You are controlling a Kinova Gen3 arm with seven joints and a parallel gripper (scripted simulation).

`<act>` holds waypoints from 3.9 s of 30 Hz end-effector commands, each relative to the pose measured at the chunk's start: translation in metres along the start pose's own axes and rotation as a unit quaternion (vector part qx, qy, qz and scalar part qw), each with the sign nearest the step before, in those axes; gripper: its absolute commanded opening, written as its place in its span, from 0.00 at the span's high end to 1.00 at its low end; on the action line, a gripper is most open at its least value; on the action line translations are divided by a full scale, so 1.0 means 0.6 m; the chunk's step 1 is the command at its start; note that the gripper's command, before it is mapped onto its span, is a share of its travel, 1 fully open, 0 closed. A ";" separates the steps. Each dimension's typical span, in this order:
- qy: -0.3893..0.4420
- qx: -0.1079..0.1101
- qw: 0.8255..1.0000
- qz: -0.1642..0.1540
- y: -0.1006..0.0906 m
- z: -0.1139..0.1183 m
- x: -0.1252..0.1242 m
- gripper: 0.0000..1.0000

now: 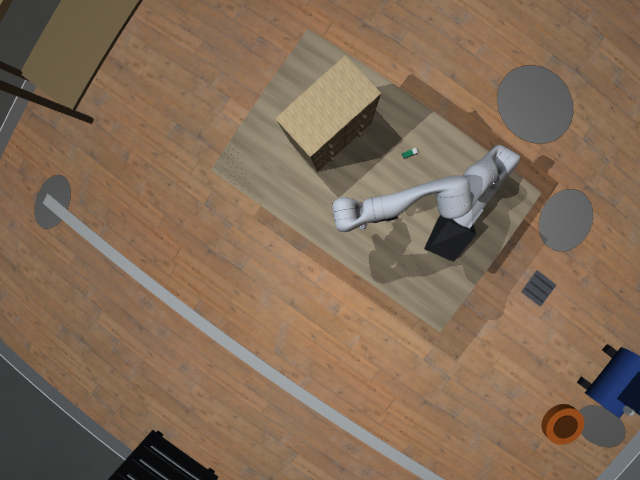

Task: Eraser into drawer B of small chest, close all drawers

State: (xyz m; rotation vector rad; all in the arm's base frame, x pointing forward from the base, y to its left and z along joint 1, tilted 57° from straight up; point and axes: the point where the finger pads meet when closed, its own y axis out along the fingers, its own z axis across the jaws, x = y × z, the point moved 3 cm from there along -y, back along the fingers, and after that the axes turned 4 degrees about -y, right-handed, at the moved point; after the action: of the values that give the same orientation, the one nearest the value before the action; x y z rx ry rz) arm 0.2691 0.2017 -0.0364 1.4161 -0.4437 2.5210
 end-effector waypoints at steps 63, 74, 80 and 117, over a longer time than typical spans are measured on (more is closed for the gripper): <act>0.440 -0.061 0.832 0.333 -0.251 0.146 0.426 0.00; 0.440 -0.061 0.832 0.333 -0.251 0.146 0.426 0.00; 0.440 -0.061 0.832 0.333 -0.251 0.146 0.426 0.00; 0.501 -0.083 0.798 0.324 -0.164 0.267 0.256 0.00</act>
State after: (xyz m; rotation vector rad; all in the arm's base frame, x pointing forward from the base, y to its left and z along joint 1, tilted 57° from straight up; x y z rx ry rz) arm 0.3254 0.2655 0.2072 -0.2810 -0.9977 3.1577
